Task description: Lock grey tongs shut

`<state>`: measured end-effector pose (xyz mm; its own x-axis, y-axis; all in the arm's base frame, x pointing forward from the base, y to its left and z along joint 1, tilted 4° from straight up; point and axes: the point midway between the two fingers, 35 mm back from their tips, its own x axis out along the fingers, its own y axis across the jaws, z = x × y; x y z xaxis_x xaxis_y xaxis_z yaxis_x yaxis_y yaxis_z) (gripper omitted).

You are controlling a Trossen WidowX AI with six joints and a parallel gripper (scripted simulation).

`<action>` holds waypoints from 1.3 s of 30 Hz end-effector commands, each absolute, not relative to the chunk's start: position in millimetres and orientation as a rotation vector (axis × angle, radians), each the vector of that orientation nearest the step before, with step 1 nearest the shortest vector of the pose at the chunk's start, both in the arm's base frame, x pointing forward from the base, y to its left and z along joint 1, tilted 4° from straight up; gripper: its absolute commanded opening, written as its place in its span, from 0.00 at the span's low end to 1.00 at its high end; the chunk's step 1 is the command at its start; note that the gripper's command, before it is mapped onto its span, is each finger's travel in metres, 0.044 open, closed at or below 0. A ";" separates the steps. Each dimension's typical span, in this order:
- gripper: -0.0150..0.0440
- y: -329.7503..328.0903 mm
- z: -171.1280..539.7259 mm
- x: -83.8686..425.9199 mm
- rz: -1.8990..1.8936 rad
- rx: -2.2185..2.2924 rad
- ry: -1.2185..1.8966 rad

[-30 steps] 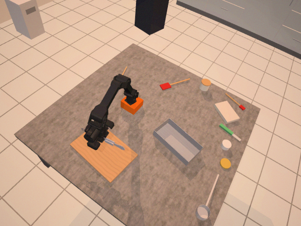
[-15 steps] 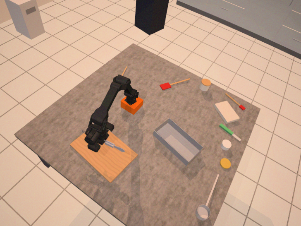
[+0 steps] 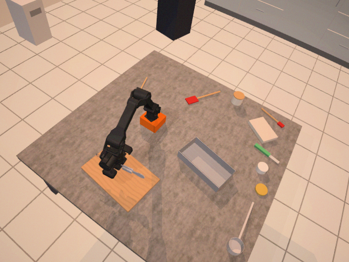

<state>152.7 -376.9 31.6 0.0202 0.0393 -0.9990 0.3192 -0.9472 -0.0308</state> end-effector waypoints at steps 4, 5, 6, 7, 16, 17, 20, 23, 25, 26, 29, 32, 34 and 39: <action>0.00 -375.4 20.3 152.1 -2.039 2.088 0.367; 0.00 -375.1 18.7 152.0 -2.039 2.088 0.367; 0.00 -374.8 17.1 151.9 -2.039 2.088 0.367; 0.00 -374.5 15.5 151.9 -2.039 2.088 0.367; 0.00 -371.8 2.3 151.3 -2.039 2.088 0.368; 0.00 -371.8 2.0 151.3 -2.039 2.088 0.368; 0.00 -371.8 2.0 151.3 -2.039 2.088 0.368; 0.13 -371.4 2.9 151.4 -2.035 2.088 0.377; 0.22 -371.4 2.9 151.4 -2.035 2.088 0.377; 0.27 -371.4 2.9 151.4 -2.035 2.088 0.377; 0.40 -371.4 2.9 151.4 -2.035 2.088 0.377; 0.53 -371.4 2.9 151.4 -2.035 2.088 0.377; 0.62 -371.4 2.9 151.4 -2.035 2.088 0.377; 0.85 -371.4 2.9 151.4 -2.035 2.088 0.377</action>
<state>151.4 -371.3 2.6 0.0191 0.0419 -0.9989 0.3191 -0.9471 -0.0336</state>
